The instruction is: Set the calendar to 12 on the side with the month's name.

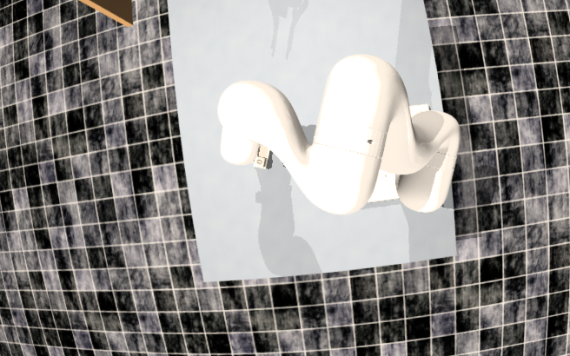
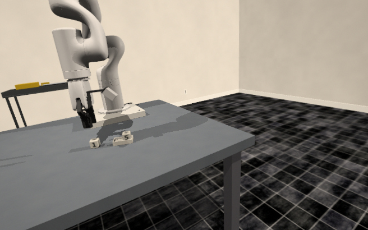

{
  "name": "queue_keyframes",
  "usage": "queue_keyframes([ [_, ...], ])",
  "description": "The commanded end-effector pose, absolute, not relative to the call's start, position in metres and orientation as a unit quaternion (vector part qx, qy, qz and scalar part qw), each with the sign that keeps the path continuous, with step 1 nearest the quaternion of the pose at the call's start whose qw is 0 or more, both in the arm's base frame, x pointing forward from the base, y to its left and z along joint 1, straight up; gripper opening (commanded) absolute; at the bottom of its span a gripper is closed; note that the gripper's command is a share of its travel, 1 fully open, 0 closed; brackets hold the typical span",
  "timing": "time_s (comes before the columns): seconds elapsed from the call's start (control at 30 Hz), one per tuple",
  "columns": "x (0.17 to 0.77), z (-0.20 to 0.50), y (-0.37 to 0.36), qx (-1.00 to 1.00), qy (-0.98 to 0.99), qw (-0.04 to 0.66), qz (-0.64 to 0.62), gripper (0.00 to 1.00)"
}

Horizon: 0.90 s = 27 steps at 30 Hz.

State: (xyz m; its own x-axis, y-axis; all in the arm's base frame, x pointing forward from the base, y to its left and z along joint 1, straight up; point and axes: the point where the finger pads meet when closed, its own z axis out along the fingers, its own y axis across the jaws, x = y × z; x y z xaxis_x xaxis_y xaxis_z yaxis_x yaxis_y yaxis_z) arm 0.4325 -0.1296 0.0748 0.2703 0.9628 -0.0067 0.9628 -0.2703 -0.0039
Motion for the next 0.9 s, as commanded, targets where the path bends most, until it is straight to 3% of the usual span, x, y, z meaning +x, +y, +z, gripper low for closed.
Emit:
queue_keyframes([
  [0.0, 0.433, 0.075, -0.13, 0.797, 0.604, 0.001, -0.003, 0.47],
  [0.87, 0.433, 0.054, -0.13, 0.797, 0.604, 0.001, -0.004, 0.47],
])
